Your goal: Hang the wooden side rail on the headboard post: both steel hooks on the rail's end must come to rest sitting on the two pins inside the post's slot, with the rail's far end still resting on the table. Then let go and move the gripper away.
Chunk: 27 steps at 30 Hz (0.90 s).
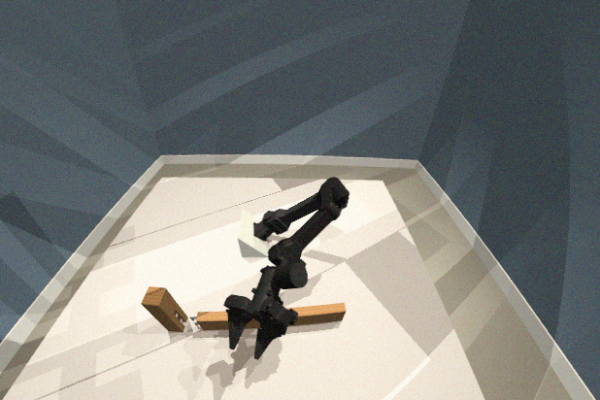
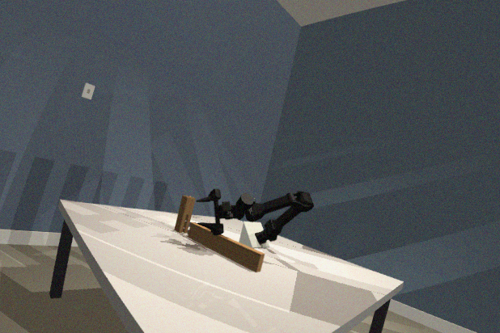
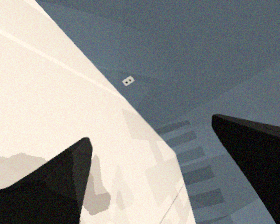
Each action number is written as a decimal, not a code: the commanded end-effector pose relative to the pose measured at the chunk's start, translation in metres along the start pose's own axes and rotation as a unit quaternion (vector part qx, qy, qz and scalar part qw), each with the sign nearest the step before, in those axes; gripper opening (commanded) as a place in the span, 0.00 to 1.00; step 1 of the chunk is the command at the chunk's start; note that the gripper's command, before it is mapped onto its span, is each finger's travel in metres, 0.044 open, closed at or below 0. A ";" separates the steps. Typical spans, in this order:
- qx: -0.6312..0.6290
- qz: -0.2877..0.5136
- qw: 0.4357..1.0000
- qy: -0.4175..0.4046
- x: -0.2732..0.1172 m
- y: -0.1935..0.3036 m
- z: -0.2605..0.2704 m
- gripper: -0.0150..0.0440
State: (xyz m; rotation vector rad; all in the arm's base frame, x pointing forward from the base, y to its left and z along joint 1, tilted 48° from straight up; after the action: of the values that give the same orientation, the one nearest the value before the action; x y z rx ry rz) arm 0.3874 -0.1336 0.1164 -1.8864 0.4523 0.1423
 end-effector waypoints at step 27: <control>0.490 0.088 0.867 0.039 -0.139 0.232 -0.019 1.00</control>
State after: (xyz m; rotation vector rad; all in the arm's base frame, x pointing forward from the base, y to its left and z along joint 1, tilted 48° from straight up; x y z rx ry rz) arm 0.1883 -0.1931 -0.0341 -0.9324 0.6135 -0.0196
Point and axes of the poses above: the point midway between the two fingers, 35 mm back from their tips, its own x axis out along the fingers, its own z axis across the jaws, y = z × x, the point moved 4 cm from there along -x, back along the fingers, and after that the axes turned 5 degrees about -x, right-handed, at the moved point
